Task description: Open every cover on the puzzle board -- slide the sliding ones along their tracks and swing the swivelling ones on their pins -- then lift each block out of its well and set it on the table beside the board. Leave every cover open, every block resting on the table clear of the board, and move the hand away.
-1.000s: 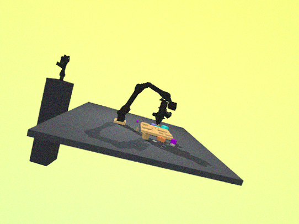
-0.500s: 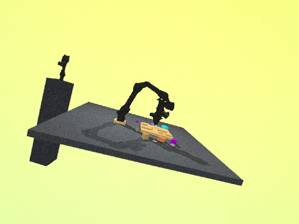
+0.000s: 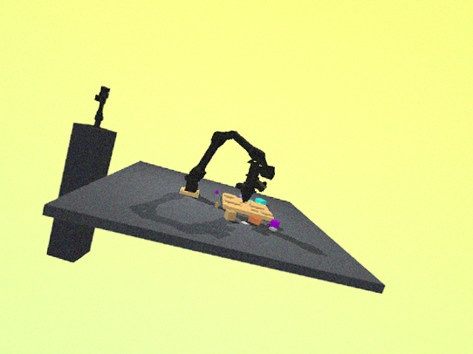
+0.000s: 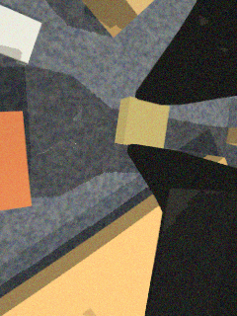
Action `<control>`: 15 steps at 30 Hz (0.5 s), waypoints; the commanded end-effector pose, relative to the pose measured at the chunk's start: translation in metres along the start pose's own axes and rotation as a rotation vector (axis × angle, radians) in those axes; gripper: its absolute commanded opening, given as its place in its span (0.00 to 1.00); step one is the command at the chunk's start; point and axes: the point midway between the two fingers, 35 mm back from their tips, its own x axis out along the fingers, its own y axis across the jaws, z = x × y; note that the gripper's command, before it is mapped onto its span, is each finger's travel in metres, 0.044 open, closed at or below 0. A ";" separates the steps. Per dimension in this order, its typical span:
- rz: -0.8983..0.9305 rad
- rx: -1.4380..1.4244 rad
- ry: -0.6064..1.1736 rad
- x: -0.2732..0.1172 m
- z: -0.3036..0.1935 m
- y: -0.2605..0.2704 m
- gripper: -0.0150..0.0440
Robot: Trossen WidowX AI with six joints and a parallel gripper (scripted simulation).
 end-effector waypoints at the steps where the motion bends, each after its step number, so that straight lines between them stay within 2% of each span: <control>1: -0.004 -0.004 0.007 0.010 -0.001 0.000 0.39; 15: -0.004 -0.004 0.007 0.033 -0.001 -0.001 0.39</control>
